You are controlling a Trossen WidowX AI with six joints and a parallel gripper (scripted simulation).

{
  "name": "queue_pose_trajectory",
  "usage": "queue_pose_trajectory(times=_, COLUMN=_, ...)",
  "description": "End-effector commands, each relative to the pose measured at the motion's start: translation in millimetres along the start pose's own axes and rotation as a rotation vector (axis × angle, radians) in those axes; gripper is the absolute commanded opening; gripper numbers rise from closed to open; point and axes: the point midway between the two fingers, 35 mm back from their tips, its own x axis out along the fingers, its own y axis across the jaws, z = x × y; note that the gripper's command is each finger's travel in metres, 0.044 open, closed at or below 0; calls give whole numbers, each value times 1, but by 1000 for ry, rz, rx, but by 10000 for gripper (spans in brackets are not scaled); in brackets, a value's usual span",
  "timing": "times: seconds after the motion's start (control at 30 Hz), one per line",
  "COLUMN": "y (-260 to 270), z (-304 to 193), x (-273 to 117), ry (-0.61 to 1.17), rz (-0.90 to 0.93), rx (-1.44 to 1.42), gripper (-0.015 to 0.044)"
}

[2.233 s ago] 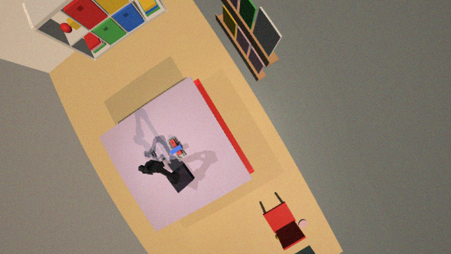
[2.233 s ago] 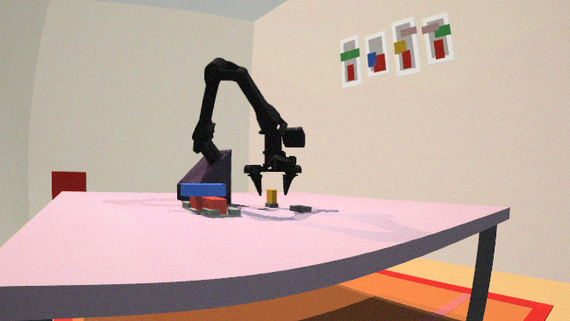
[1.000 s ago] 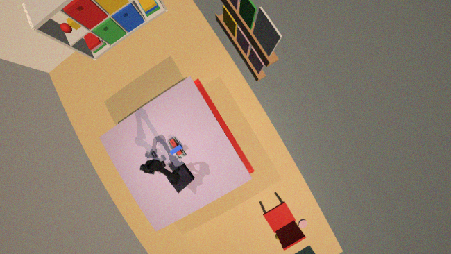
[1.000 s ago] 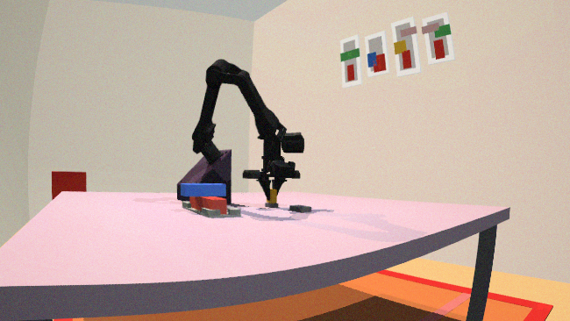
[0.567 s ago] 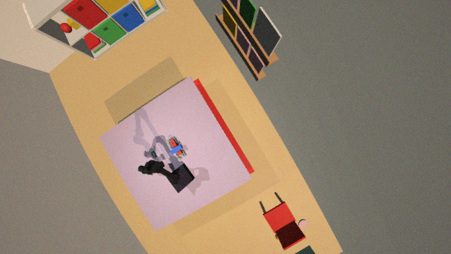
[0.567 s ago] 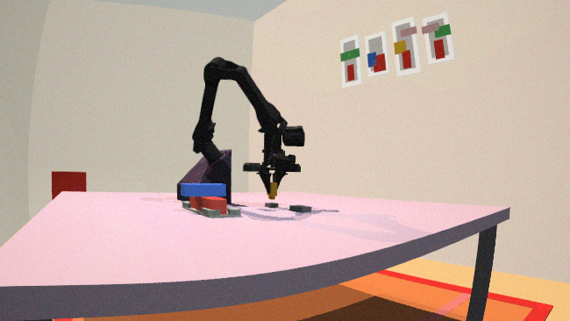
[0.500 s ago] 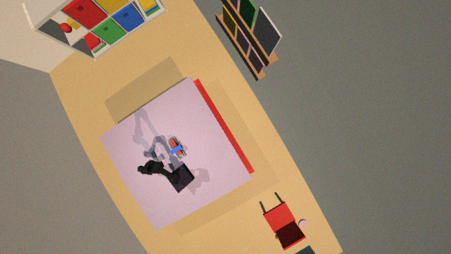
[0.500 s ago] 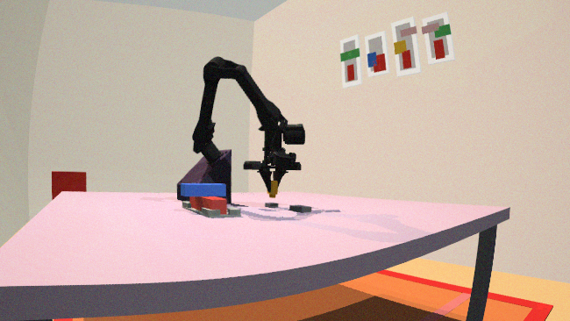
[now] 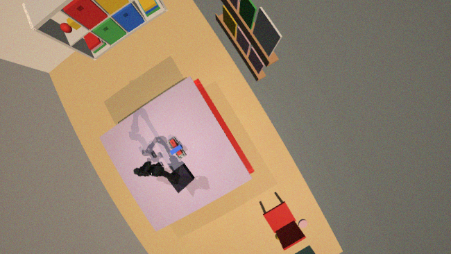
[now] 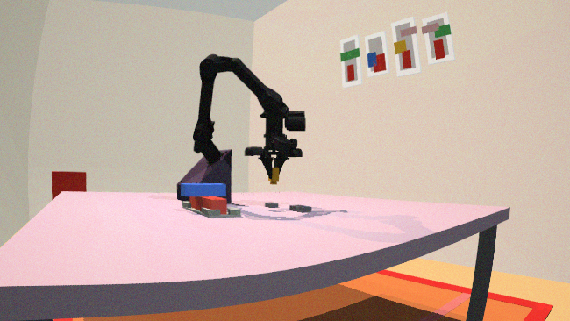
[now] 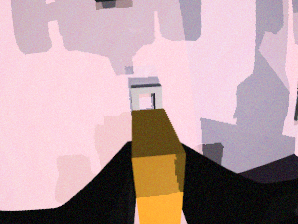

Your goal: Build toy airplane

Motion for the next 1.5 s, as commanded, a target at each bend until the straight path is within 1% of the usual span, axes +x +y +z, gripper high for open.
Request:
queue_pose_trajectory(times=0.0, y=1, z=1, x=-12, ry=2, rz=6, rx=5, gripper=0)
queue_pose_trajectory(times=0.53, y=-3, z=-5, x=-58, ry=1, rz=1, rx=-1, gripper=0)
queue_pose_trajectory(times=1.47, y=-33, z=46, x=-55, ry=9, rz=56, rx=-34, gripper=0)
